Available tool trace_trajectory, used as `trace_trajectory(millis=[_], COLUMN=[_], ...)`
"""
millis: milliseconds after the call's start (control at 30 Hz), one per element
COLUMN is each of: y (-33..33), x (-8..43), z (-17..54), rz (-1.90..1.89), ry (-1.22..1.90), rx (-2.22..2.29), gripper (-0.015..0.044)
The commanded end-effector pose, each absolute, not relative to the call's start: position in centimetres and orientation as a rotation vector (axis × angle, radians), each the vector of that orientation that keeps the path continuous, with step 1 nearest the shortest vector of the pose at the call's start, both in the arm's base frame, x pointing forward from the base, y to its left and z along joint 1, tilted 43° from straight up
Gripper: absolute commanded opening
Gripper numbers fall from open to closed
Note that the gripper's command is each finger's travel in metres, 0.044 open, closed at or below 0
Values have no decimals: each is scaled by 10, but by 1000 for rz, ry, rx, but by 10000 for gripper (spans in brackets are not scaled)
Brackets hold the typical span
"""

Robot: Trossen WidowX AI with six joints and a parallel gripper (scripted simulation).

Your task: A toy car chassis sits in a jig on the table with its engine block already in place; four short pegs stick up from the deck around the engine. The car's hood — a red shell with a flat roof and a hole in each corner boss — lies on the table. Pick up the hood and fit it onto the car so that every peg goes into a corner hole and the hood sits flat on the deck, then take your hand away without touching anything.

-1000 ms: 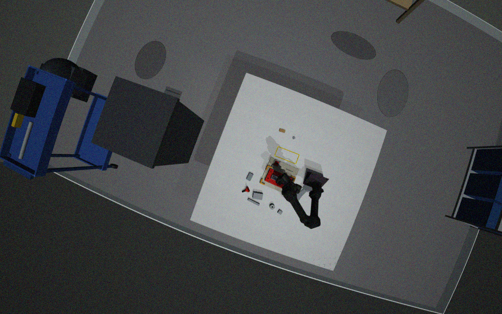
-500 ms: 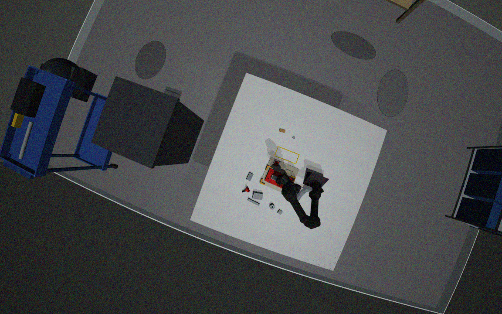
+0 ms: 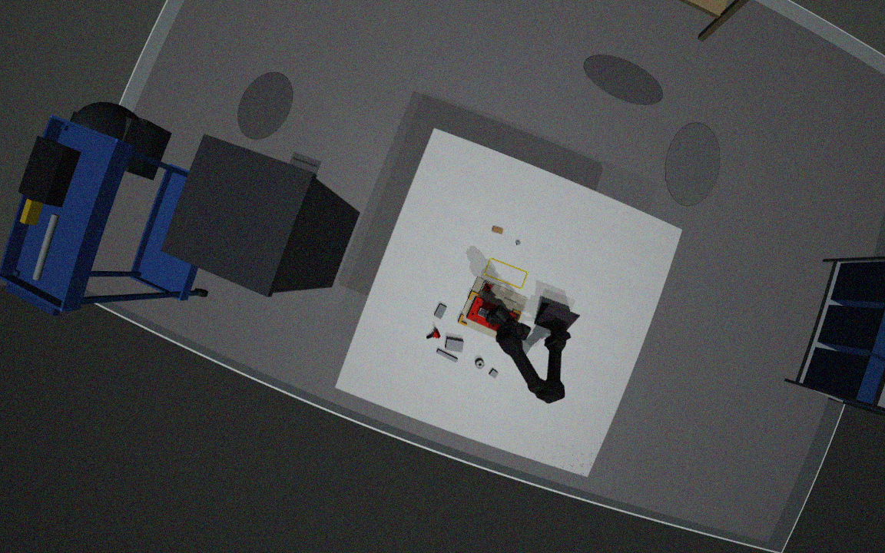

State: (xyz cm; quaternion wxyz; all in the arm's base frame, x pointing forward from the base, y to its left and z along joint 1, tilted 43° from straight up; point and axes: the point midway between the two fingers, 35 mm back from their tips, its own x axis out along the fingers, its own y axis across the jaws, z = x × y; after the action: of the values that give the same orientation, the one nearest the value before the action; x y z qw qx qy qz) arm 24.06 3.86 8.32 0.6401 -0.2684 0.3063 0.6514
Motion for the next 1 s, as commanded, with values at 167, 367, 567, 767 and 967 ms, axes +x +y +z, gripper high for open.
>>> trace_trajectory(millis=[167,367,567,767,967], y=[43,45,47,46,46], x=[238,238,238,240,240], z=[79,77,75,75,75], rz=[1486,1486,1486,1486,1486], ry=[703,703,703,698,698], rx=[-599,-599,-599,-612,-612], gripper=[440,440,440,414,335])
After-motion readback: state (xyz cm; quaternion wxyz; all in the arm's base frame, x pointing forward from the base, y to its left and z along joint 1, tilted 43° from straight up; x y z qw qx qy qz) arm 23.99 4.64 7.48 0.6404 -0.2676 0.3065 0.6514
